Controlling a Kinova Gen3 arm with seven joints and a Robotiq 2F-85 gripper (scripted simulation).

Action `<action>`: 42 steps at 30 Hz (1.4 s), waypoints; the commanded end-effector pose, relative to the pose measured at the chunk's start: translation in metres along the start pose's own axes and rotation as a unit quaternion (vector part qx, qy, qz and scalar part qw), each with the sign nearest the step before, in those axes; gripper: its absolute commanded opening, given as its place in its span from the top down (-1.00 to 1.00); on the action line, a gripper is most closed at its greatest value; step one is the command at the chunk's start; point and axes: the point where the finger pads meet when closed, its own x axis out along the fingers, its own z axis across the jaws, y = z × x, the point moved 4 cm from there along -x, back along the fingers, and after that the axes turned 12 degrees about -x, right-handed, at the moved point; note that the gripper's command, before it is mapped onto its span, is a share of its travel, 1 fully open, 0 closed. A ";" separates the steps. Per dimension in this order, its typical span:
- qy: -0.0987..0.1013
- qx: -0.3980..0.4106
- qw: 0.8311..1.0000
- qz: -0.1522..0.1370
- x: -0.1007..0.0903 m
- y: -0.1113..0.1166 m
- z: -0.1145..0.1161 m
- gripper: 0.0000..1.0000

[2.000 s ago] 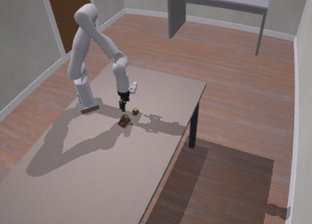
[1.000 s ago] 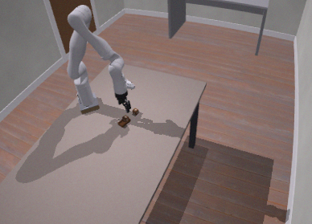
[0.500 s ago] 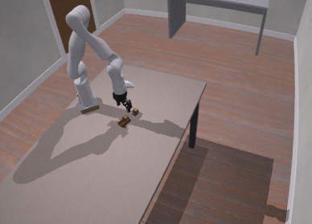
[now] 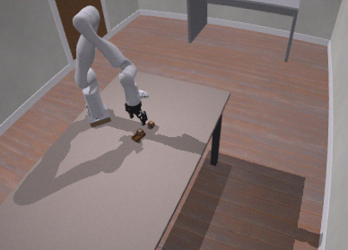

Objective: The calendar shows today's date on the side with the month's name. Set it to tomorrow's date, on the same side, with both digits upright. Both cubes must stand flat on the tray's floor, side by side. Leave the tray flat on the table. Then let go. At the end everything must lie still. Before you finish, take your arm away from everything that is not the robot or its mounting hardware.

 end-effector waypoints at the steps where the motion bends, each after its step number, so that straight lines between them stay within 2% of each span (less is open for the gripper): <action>1: -0.001 0.000 1.000 0.000 0.000 0.000 0.000 -1.00; 3: -0.001 0.000 1.000 0.000 0.000 0.000 0.000 -1.00; 4: -0.001 0.000 1.000 0.000 0.000 0.000 0.000 0.07; 42: -0.001 0.000 1.000 0.000 0.000 0.000 0.000 0.07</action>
